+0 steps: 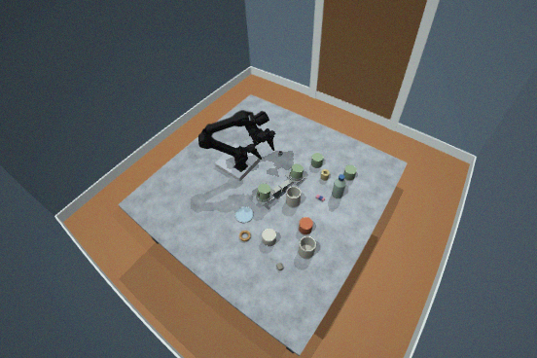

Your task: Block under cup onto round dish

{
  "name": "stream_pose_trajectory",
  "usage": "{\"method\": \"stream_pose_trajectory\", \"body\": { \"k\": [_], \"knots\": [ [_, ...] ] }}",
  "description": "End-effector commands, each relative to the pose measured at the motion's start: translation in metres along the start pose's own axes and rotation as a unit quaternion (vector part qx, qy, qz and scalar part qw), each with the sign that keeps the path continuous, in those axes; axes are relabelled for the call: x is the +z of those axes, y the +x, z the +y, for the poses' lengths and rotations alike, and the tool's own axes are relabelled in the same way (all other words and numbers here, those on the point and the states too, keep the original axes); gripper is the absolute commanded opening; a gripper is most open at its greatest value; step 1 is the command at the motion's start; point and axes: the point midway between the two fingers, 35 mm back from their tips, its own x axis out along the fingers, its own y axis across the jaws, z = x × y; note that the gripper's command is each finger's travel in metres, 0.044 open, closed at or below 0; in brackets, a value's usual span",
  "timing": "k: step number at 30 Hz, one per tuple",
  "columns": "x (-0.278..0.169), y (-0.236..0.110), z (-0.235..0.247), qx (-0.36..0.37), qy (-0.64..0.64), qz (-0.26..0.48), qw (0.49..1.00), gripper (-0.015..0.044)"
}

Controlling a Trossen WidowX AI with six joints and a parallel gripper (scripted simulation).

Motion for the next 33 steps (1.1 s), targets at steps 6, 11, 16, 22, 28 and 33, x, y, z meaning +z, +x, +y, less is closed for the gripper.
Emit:
{"method": "stream_pose_trajectory", "body": {
  "k": [6,11,16,22,28,33],
  "knots": [
    [0.007,0.007,0.018,-0.005,-0.110,0.046,0.993,0.0440],
    [0.011,0.015,0.033,0.001,-0.186,0.081,0.979,0.0440],
    [0.015,0.025,0.047,0.013,-0.259,0.115,0.959,0.0440],
    [0.019,0.040,0.064,0.035,-0.337,0.153,0.928,0.0440],
    [0.022,0.057,0.080,0.064,-0.409,0.187,0.891,0.0440],
    [0.023,0.074,0.093,0.097,-0.470,0.213,0.851,0.0440]
  ]
}}
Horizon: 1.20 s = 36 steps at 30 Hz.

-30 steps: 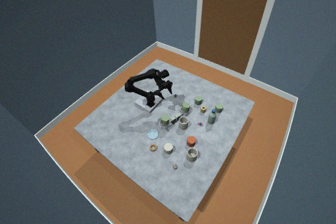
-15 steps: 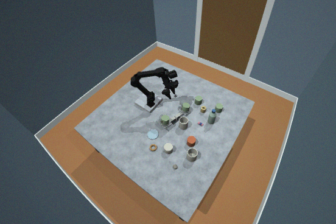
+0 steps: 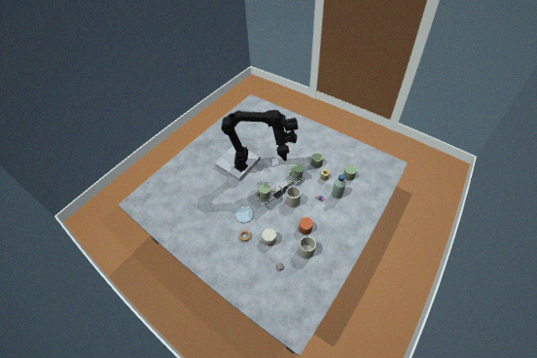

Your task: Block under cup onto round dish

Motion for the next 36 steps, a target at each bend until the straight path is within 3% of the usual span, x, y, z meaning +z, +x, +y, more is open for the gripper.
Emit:
{"method": "stream_pose_trajectory", "body": {
  "k": [1,19,36],
  "knots": [
    [0.014,0.011,0.001,0.027,-0.061,0.012,0.998,0.0440],
    [0.062,0.079,0.003,0.159,-0.306,0.027,0.938,0.0440],
    [0.061,0.097,0.008,0.164,-0.313,0.026,0.935,0.0440]
  ]
}}
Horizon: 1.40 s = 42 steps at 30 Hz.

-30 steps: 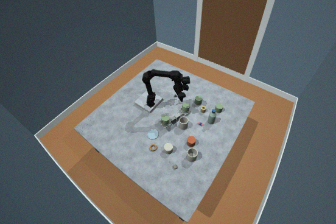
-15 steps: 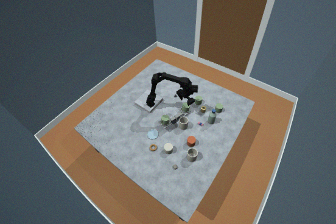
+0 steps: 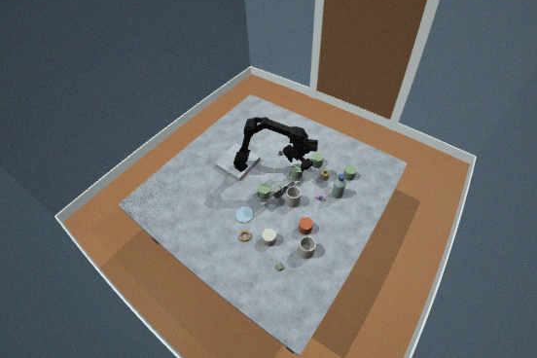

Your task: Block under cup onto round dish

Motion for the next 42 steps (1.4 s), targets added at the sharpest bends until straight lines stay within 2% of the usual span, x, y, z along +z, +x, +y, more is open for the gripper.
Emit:
{"method": "stream_pose_trajectory", "body": {
  "k": [1,39,42],
  "knots": [
    [0.001,0.004,-0.001,-0.001,-0.003,-0.004,1.000,0.0440],
    [0.001,0.063,0.000,-0.001,-0.003,-0.003,1.000,0.0440],
    [0.001,0.063,0.000,-0.001,-0.003,-0.003,1.000,0.0361]
  ]
}}
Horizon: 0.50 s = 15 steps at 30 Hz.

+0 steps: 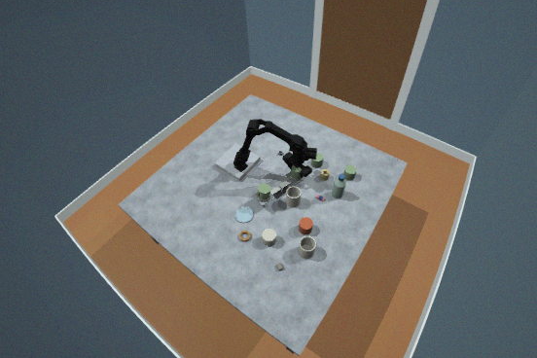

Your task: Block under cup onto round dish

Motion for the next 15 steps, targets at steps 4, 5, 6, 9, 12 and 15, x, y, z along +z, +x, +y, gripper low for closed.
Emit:
{"method": "stream_pose_trajectory", "body": {
  "k": [4,5,6,9,12,15],
  "knots": [
    [0.0009,0.0012,-0.0001,0.000,-0.003,-0.003,1.000,0.0335],
    [0.0009,0.0012,-0.0001,0.000,-0.003,-0.003,1.000,0.0328],
    [0.0009,0.0012,-0.0001,0.000,-0.003,-0.003,1.000,0.0321],
    [0.0009,0.0012,-0.0001,0.000,-0.003,-0.003,1.000,0.0282],
    [0.0011,0.0000,-0.0004,0.000,-0.003,-0.003,1.000,0.0203],
    [0.0015,-0.0031,-0.0010,0.000,-0.003,-0.003,1.000,0.0124]
  ]
}}
